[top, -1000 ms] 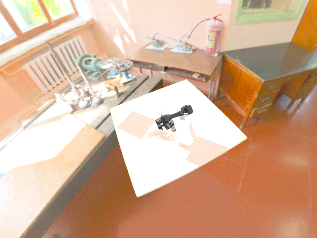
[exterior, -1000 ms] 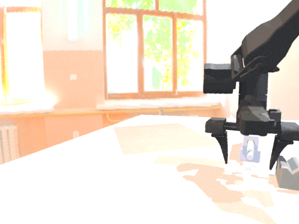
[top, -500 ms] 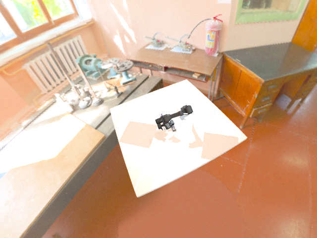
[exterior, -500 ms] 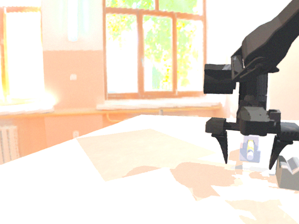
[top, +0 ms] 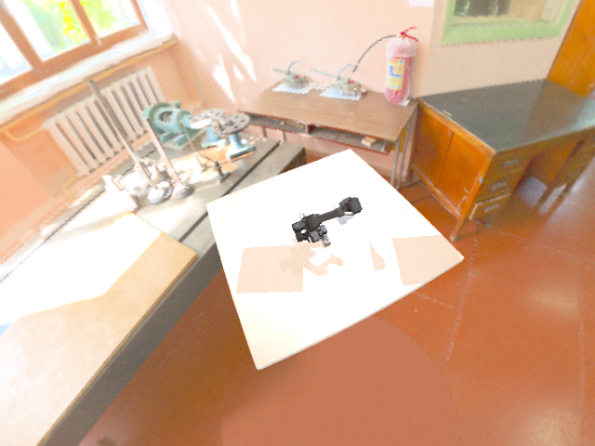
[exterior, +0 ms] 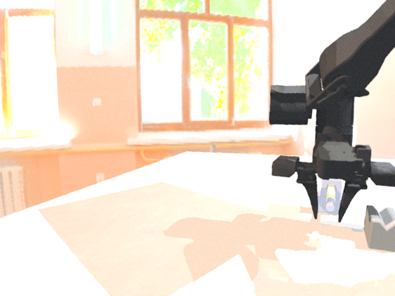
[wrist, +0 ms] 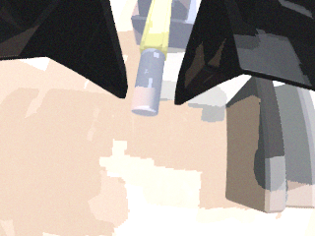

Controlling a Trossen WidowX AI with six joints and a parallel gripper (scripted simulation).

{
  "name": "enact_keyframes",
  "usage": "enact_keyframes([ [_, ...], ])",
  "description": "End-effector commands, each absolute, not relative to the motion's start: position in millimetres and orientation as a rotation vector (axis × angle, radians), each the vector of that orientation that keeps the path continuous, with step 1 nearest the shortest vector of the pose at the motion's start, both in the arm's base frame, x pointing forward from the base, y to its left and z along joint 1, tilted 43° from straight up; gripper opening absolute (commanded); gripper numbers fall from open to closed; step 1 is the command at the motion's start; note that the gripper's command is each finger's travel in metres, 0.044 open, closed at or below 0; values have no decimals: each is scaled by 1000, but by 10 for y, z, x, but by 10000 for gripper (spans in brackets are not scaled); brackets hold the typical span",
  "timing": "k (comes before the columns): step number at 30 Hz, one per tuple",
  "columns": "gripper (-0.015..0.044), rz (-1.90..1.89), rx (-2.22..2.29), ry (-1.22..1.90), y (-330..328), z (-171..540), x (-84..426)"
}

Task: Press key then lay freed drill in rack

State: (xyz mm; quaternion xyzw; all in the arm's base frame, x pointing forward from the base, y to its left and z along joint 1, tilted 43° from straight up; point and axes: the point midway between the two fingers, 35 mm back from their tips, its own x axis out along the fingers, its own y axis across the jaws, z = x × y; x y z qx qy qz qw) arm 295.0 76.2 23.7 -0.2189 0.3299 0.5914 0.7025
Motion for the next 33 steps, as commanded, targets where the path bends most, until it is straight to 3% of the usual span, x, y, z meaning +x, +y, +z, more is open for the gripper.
enact_keyframes([
  [1, 72, 1316, -488, 734, 761, 240, 2953],
  [9, 0, 1316, -488, 734, 761, 240, 2953],
  [33, 0, 1320, -490, 739, 833, 343, 2960],
])
